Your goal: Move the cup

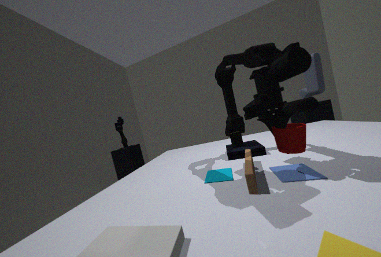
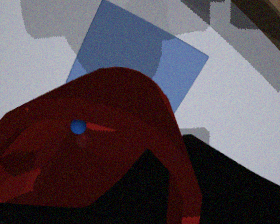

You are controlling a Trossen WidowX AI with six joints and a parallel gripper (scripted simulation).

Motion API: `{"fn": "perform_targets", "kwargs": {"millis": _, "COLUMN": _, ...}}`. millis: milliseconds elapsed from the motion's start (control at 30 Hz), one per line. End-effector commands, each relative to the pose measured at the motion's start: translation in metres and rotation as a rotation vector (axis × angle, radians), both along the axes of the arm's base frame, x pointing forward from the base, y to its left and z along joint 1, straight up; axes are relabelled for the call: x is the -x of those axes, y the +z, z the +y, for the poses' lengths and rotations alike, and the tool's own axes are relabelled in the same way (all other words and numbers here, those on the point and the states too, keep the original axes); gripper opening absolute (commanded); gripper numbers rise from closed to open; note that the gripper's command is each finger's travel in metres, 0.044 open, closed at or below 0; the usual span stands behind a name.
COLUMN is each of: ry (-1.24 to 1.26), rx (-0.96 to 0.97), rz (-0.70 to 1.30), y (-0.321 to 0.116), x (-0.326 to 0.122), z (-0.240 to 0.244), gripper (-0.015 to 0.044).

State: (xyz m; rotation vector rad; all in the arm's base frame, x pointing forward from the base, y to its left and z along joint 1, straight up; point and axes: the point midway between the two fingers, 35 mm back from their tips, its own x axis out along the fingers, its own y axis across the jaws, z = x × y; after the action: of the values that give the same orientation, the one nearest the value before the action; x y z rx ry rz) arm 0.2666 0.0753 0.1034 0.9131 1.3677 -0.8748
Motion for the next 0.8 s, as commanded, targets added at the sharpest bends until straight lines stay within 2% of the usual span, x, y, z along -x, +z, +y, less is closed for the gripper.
{"fn": "perform_targets", "kwargs": {"millis": 0, "ry": -0.007, "rx": 0.004, "rz": -0.006, "y": 0.0111, "x": 0.0004, "z": -0.0003, "gripper": 0.0000}}
{"fn": "perform_targets", "kwargs": {"millis": 767, "ry": -0.001, "rx": -0.001, "rz": -0.005, "y": 0.0130, "x": 0.0001, "z": -0.0006, "gripper": 0.0000}}
